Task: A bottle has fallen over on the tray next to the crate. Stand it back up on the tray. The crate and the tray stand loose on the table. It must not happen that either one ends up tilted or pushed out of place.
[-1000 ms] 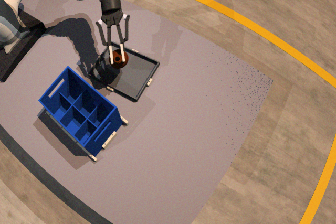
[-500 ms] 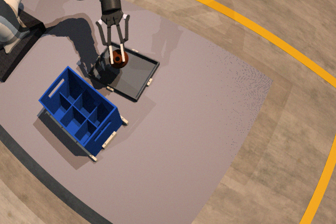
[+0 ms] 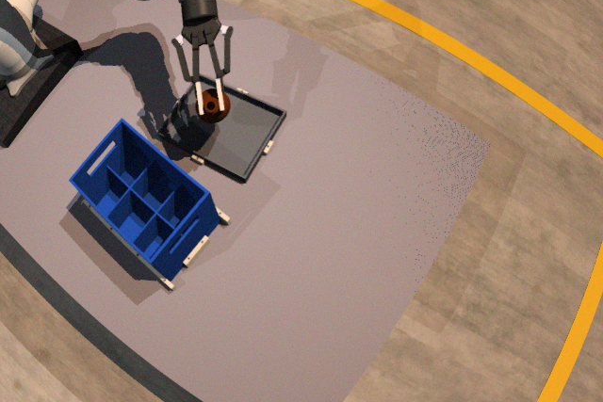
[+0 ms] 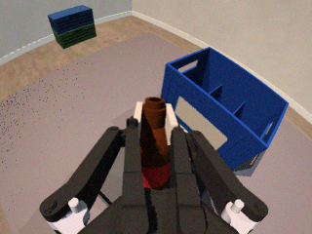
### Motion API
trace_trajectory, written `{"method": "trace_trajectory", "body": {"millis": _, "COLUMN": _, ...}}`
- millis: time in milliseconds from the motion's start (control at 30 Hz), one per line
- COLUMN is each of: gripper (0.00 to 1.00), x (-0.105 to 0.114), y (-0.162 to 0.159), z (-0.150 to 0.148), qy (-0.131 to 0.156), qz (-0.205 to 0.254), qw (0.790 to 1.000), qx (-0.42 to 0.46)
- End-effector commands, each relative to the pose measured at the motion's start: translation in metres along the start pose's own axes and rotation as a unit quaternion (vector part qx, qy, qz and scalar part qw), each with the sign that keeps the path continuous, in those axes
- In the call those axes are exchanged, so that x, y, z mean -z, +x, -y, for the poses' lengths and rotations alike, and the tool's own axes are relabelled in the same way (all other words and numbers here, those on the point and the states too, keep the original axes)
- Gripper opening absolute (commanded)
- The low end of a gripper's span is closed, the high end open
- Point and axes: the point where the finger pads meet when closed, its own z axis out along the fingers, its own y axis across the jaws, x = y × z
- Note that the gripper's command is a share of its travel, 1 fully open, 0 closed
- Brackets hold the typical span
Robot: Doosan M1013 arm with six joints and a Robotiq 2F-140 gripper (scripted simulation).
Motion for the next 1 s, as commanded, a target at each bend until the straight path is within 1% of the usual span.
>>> {"method": "trace_trajectory", "body": {"millis": 0, "gripper": 0.10, "x": 0.0000, "y": 0.0001, "z": 0.0000, "qy": 0.000, "qz": 0.000, "qw": 1.000, "qx": 0.000}}
{"method": "trace_trajectory", "body": {"millis": 433, "gripper": 0.10, "x": -0.0008, "y": -0.0009, "z": -0.0010, "qy": -0.002, "qz": -0.018, "qw": 1.000, "qx": 0.001}}
{"method": "trace_trajectory", "body": {"millis": 967, "gripper": 0.10, "x": -0.0006, "y": -0.0028, "z": -0.0010, "qy": -0.002, "qz": -0.069, "qw": 0.998, "qx": 0.001}}
